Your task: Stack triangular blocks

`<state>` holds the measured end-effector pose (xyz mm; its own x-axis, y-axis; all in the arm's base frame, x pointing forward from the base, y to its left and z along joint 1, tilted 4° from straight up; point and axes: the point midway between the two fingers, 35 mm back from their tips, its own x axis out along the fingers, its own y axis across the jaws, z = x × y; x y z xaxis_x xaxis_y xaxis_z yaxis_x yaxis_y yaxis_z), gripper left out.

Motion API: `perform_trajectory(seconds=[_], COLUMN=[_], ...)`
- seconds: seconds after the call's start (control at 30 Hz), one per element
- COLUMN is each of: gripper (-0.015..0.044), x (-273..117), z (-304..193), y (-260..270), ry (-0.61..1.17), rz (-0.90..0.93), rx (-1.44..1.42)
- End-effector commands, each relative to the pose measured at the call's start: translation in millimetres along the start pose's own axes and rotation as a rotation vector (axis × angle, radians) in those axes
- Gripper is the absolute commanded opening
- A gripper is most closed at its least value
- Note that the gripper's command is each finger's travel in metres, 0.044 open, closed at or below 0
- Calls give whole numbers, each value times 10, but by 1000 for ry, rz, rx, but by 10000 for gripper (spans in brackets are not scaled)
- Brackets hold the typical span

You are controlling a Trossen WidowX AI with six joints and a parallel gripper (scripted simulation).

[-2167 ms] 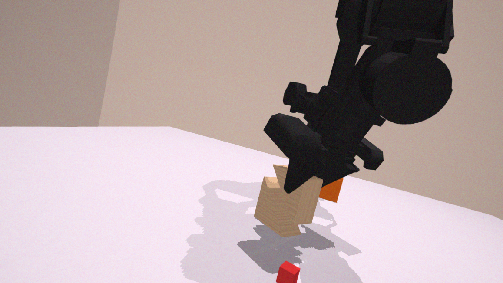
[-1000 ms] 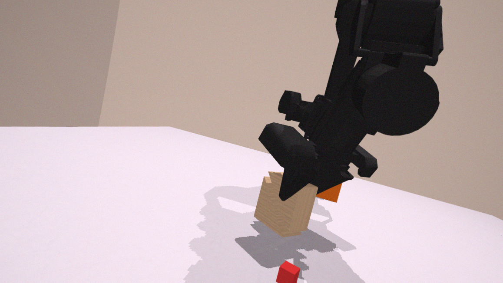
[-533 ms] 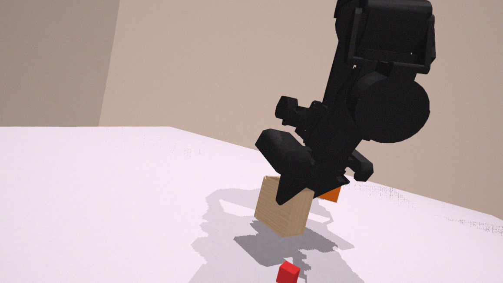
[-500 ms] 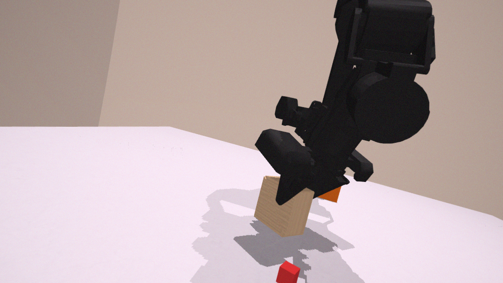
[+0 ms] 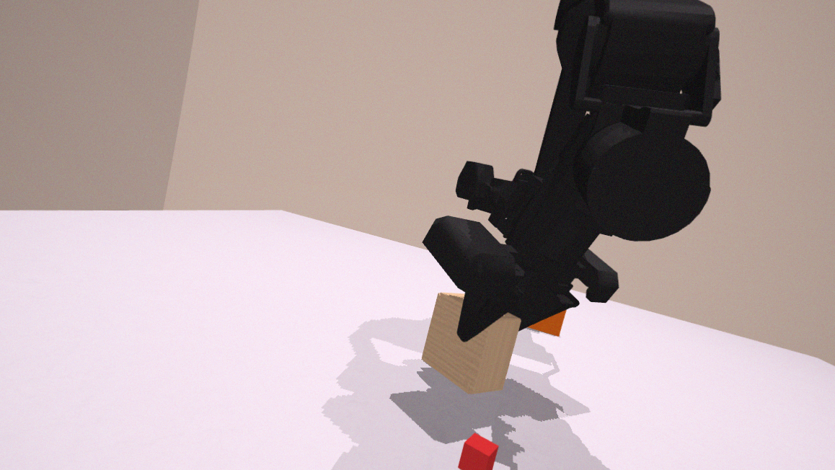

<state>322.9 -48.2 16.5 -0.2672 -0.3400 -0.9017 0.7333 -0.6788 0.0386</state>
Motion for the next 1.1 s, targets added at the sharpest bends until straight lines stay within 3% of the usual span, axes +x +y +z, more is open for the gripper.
perform_trajectory(seconds=[0.0, 0.87, 1.07], gripper=[0, 0, 157], x=[4, 21, 18], z=[2, 0, 0], y=[6, 5, 0], ry=[-1, -1, 0], rz=[4, 4, 0], rx=[-4, -4, 0])
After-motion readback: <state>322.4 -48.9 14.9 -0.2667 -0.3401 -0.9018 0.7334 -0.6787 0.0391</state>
